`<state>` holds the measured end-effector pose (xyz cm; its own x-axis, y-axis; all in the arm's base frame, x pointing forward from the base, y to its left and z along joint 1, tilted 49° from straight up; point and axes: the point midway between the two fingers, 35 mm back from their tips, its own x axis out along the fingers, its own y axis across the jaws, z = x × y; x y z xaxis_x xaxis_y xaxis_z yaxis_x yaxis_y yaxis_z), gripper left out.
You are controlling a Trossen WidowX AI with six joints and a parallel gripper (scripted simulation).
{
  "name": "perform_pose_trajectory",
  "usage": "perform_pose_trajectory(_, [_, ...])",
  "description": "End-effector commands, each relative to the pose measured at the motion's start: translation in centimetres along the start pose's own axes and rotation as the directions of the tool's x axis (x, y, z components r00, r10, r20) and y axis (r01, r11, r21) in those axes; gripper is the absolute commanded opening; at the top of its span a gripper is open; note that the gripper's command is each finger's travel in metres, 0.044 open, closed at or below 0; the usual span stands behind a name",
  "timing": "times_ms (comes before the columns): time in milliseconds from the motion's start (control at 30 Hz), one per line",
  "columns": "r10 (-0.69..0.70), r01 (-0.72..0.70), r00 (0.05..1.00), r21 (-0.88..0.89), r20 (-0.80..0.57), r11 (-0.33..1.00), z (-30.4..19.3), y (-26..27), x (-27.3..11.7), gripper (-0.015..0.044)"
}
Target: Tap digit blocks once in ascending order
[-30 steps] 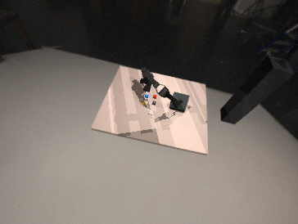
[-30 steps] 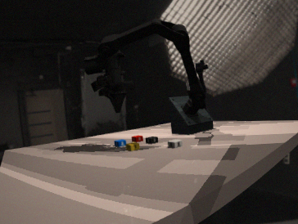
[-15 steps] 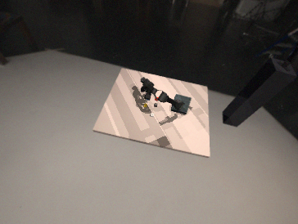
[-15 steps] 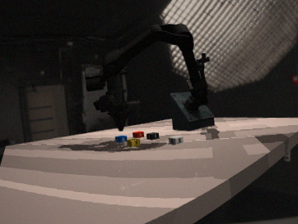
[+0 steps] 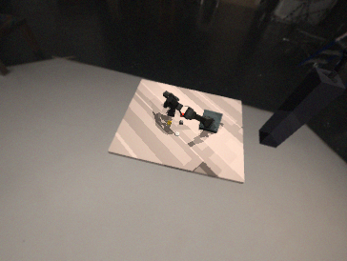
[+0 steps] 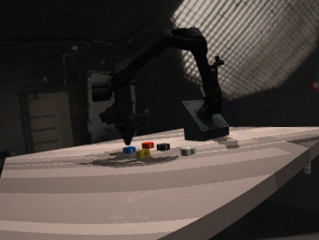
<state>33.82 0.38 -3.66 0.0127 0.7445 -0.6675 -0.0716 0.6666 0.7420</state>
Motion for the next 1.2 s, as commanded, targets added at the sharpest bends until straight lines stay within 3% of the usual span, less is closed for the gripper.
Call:
perform_pose_trajectory(0, [0.006, -0.006, 1.000, 0.011, -0.002, 1.000, -0.2, 0.0, 0.6, 0.0020])
perform_pose_trajectory(300, [0.006, -0.006, 1.000, 0.010, -0.002, 1.000, -0.2, 0.0, 1.3, 0.0020])
perform_pose_trajectory(433, [0.004, -0.004, 1.000, 0.010, -0.002, 1.000, -0.2, 0.0, -1.5, 0.0020])
perform_pose_trajectory(567, [0.005, -0.005, 1.000, 0.011, -0.002, 1.000, -0.2, 0.0, -1.7, 0.0020])
perform_pose_trajectory(700, [0.000, 0.000, 1.000, 0.001, -0.005, 1.000, -0.2, 1.9, -2.5, 0.0125])
perform_pose_trajectory(1033, [-0.015, 0.015, 1.000, -0.032, -0.014, 0.999, -2.8, 14.6, -6.8, 0.0387])
perform_pose_trajectory(1167, [-0.003, 0.003, 1.000, -0.007, -0.010, 1.000, -5.4, 19.8, -8.6, 0.0400])
